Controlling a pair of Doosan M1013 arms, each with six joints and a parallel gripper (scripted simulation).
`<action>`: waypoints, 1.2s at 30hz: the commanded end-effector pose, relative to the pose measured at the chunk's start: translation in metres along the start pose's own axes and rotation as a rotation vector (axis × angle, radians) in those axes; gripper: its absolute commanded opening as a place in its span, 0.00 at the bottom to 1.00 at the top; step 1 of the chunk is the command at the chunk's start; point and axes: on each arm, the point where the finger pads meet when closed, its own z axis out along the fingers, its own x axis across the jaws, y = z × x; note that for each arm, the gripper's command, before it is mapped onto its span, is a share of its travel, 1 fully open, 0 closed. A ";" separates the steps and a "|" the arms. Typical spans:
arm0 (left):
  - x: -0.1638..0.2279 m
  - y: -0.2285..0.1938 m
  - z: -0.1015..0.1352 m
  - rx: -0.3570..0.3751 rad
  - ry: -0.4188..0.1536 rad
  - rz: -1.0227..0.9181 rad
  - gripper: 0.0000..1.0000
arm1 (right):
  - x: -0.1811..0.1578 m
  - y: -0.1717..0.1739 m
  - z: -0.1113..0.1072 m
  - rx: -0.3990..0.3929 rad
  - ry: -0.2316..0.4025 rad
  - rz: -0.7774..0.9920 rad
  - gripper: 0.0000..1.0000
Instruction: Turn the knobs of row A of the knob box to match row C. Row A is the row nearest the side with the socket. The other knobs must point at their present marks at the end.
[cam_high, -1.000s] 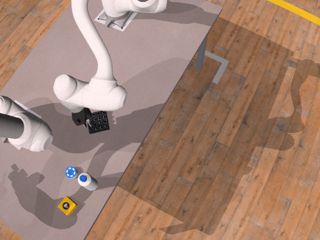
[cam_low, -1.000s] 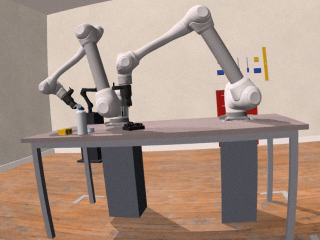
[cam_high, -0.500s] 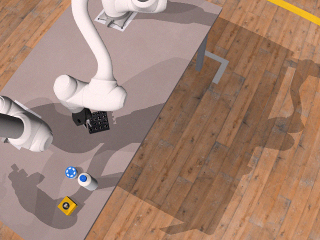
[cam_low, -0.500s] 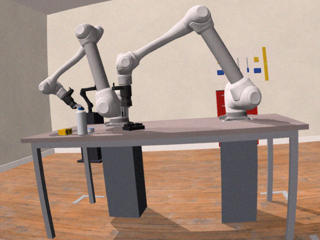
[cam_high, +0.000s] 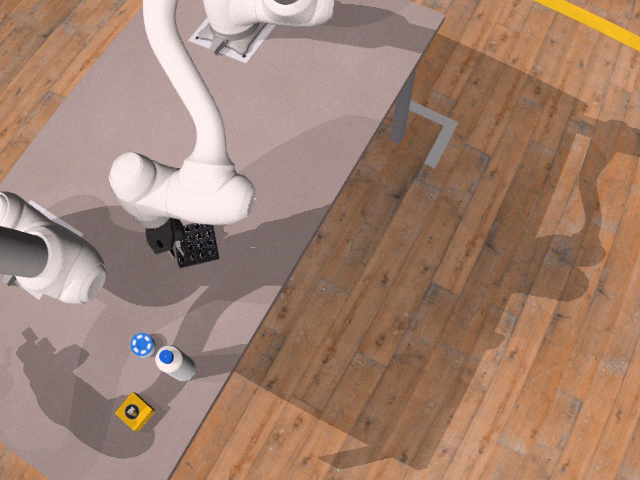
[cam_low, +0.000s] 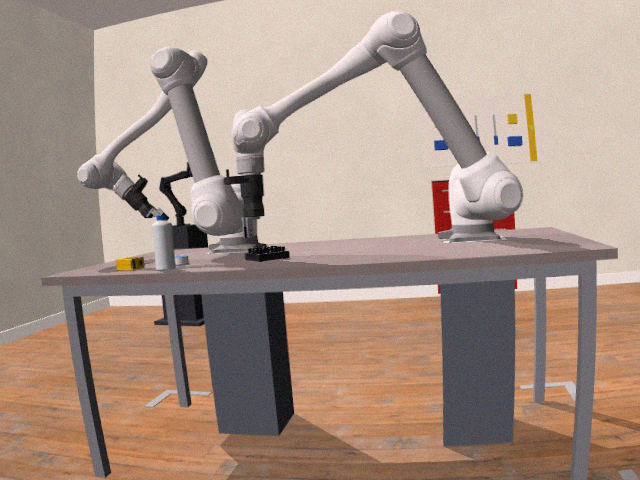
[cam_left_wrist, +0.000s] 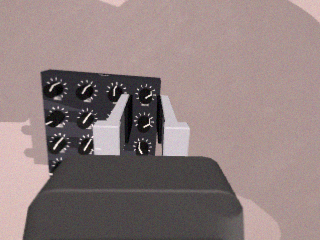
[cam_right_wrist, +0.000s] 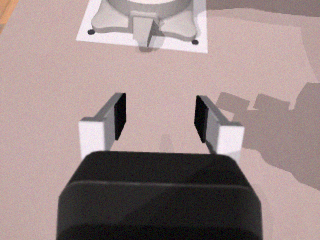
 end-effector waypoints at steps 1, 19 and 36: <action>0.000 -0.001 0.003 0.002 0.000 0.000 0.46 | 0.000 0.000 0.000 -0.001 0.000 0.000 1.00; 0.000 -0.001 0.022 0.002 0.000 0.000 0.46 | 0.000 0.000 0.000 -0.001 0.000 0.000 1.00; 0.000 -0.001 0.028 0.002 0.000 0.000 0.46 | 0.000 0.000 0.000 -0.001 0.000 0.000 1.00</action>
